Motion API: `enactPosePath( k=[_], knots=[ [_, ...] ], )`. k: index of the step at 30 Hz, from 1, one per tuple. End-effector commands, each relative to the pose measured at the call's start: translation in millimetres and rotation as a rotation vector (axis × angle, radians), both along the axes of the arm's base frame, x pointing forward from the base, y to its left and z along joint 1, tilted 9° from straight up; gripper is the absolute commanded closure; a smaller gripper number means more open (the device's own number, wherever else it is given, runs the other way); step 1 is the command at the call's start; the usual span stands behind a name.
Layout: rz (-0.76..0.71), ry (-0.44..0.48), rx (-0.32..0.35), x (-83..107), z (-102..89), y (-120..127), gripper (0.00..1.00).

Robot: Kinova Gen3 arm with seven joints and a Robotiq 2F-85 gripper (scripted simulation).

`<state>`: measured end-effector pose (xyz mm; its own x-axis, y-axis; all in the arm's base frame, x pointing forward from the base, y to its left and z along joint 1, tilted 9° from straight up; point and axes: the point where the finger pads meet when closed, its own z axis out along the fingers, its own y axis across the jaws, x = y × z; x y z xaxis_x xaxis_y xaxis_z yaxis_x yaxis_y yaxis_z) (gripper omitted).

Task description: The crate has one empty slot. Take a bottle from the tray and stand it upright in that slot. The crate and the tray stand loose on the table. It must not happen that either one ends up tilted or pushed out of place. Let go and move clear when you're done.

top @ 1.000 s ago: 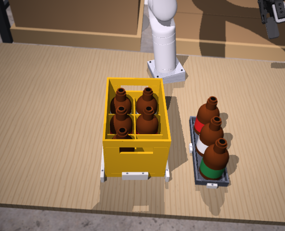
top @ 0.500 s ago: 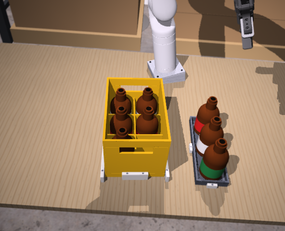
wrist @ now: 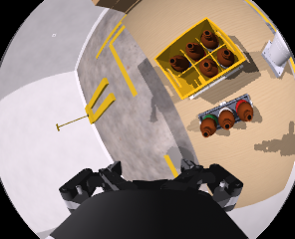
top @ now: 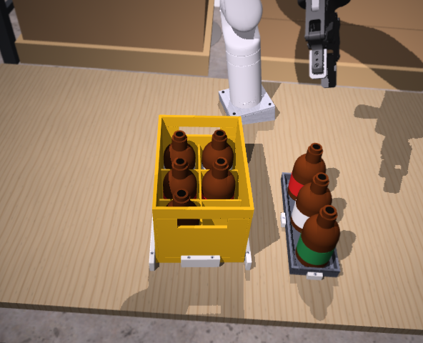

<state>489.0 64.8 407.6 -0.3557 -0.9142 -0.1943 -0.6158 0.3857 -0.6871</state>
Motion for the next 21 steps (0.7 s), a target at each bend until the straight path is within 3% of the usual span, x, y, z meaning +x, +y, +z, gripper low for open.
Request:
enactPosePath(
  k=[1,3,4,12,13,20,21],
  knots=[
    [-0.002,-0.002,0.003,1.2,1.1,-1,0.0],
    [-0.002,-0.002,0.003,1.2,1.1,-1,0.0],
    [-0.051,0.046,0.009,-0.7,-10.9,-29,0.0],
    [-0.051,0.046,0.009,-0.7,-10.9,-29,0.0],
    [-0.097,0.095,0.016,-4.3,-23.6,-55,0.0],
    [-0.097,0.095,0.016,-4.3,-23.6,-55,0.0],
    [-0.139,0.145,0.023,-9.4,-36.6,-79,0.0]
  ],
)
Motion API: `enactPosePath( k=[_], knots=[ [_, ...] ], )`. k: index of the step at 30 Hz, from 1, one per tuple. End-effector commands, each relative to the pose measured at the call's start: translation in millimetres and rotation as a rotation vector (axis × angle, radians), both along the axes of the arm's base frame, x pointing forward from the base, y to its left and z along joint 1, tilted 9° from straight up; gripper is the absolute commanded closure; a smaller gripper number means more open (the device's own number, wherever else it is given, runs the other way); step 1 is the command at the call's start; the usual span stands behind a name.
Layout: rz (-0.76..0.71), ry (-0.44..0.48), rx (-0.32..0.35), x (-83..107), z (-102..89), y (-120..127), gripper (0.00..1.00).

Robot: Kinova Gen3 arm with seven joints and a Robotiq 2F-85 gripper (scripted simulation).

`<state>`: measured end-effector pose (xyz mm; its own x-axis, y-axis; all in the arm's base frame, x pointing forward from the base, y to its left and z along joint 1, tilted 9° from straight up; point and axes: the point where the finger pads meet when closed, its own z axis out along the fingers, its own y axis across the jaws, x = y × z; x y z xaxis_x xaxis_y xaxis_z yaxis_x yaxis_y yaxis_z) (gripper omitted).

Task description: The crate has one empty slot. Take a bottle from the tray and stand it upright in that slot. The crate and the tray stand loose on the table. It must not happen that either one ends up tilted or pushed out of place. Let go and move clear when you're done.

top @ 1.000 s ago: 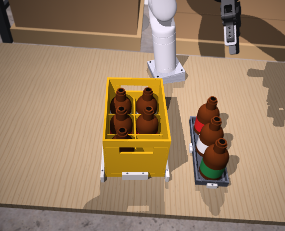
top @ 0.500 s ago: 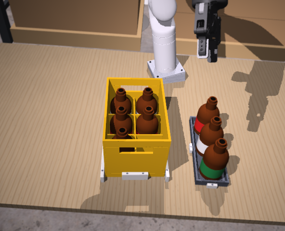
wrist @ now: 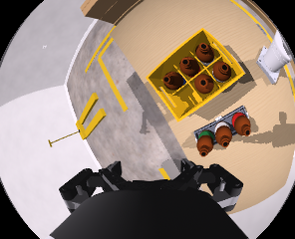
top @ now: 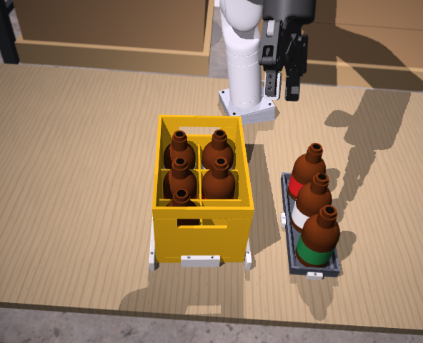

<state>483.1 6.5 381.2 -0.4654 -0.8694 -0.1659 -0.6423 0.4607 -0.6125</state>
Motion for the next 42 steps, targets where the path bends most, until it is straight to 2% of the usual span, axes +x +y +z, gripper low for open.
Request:
enactPosePath(
  k=[1,10,11,25,26,38,39,42],
  knots=[
    [-0.037,0.039,0.006,-3.4,-10.2,-21,0.0],
    [-0.037,0.039,0.006,-3.4,-10.2,-21,0.0],
    [-0.075,0.089,0.015,-9.8,-23.2,-42,0.0],
    [-0.075,0.089,0.015,-9.8,-23.2,-42,0.0],
    [-0.11,0.138,0.024,-17.1,-36.0,-62,0.0],
    [-0.11,0.138,0.024,-17.1,-36.0,-62,0.0],
    [-0.14,0.186,0.033,-25.1,-48.4,-80,0.0],
    [-0.14,0.186,0.033,-25.1,-48.4,-80,0.0]
  ],
)
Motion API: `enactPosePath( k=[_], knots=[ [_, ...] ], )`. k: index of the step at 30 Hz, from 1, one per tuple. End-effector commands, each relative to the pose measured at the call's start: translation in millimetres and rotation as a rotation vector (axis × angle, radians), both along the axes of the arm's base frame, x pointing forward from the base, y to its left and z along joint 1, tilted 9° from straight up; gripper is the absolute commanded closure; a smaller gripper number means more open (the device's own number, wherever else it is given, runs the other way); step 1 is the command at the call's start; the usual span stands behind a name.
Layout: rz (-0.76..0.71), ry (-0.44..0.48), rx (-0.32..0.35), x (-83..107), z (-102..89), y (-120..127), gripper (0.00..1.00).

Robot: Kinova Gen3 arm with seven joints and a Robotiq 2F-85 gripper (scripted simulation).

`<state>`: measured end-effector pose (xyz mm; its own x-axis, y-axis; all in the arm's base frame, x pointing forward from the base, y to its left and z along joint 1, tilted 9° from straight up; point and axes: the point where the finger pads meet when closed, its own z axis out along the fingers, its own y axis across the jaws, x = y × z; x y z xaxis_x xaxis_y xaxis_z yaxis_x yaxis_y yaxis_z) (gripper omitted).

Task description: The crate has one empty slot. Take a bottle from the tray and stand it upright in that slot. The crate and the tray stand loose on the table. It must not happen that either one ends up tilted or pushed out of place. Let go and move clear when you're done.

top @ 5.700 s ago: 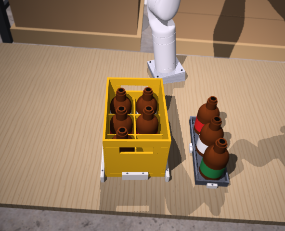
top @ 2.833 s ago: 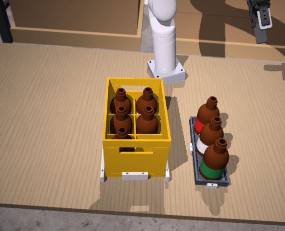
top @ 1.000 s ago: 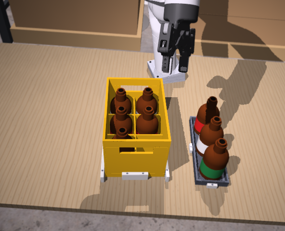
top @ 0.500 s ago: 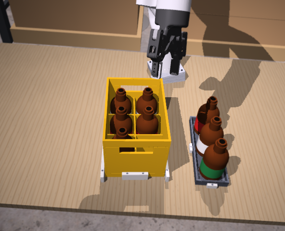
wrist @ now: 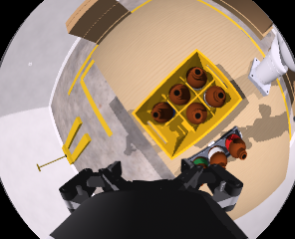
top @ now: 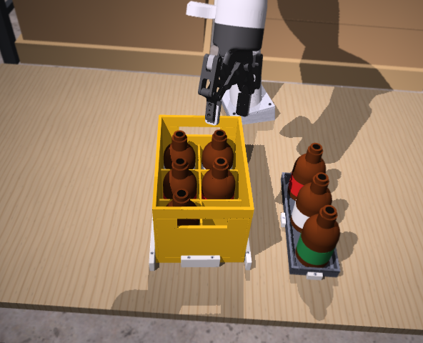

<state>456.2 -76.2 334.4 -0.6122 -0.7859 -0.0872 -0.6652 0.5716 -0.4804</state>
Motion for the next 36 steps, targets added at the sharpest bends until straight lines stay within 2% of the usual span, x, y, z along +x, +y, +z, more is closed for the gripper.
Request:
enactPosePath(
  k=[1,8,9,18,19,27,28,35,36],
  knots=[
    [0.007,0.003,0.01,1.7,-1.6,3,0.0],
    [0.007,0.003,0.01,1.7,-1.6,3,0.0],
    [-0.02,0.05,0.021,-6.7,-13.5,-12,0.0],
    [-0.02,0.05,0.021,-6.7,-13.5,-12,0.0],
    [-0.045,0.094,0.032,-15.3,-24.6,-26,0.0],
    [-0.045,0.094,0.032,-15.3,-24.6,-26,0.0],
    [-0.066,0.135,0.043,-23.9,-34.8,-38,0.0],
    [-0.066,0.135,0.043,-23.9,-34.8,-38,0.0],
    [-0.085,0.174,0.054,-32.2,-44.2,-48,0.0]
  ],
)
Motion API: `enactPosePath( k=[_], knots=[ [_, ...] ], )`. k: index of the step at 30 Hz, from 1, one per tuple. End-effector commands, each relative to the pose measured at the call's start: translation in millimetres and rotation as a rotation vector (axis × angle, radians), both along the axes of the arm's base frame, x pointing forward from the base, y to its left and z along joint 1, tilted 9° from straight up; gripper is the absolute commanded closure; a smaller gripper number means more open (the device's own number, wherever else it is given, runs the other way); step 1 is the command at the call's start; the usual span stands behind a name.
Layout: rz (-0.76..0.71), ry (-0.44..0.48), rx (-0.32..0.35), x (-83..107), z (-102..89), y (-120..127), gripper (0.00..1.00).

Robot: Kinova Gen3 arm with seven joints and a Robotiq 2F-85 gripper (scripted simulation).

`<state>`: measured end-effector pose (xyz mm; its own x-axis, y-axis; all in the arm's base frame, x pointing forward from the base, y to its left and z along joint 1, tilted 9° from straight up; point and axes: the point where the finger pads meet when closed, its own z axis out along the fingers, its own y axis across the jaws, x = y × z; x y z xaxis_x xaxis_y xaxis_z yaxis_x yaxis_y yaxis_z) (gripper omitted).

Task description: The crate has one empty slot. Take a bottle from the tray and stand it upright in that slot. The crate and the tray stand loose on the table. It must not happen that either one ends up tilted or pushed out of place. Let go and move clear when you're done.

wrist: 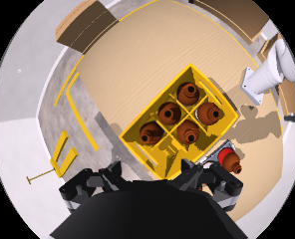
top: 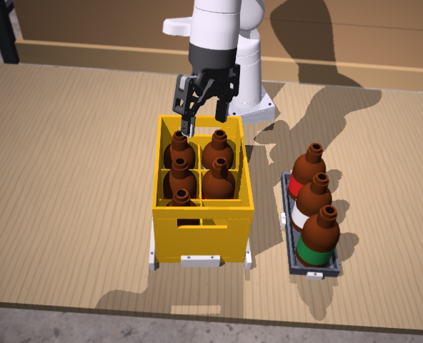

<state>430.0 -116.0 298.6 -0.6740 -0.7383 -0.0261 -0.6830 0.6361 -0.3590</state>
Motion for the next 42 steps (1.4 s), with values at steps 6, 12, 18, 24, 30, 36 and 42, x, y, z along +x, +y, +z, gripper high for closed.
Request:
enactPosePath(
  k=[6,12,18,24,30,36,42],
  knots=[
    [-0.015,0.031,0.013,-6.0,-8.4,-8,0.0],
    [-0.031,0.066,0.023,-13.9,-16.8,-17,0.0],
    [-0.045,0.098,0.033,-21.2,-24.3,-24,0.0],
    [-0.057,0.127,0.042,-28.0,-30.9,-30,0.0],
    [-0.057,0.127,0.042,-28.0,-30.9,-30,0.0],
    [-0.066,0.152,0.051,-33.9,-36.5,-35,0.0],
    [-0.075,0.174,0.058,-39.1,-41.2,-39,0.0]
  ],
)
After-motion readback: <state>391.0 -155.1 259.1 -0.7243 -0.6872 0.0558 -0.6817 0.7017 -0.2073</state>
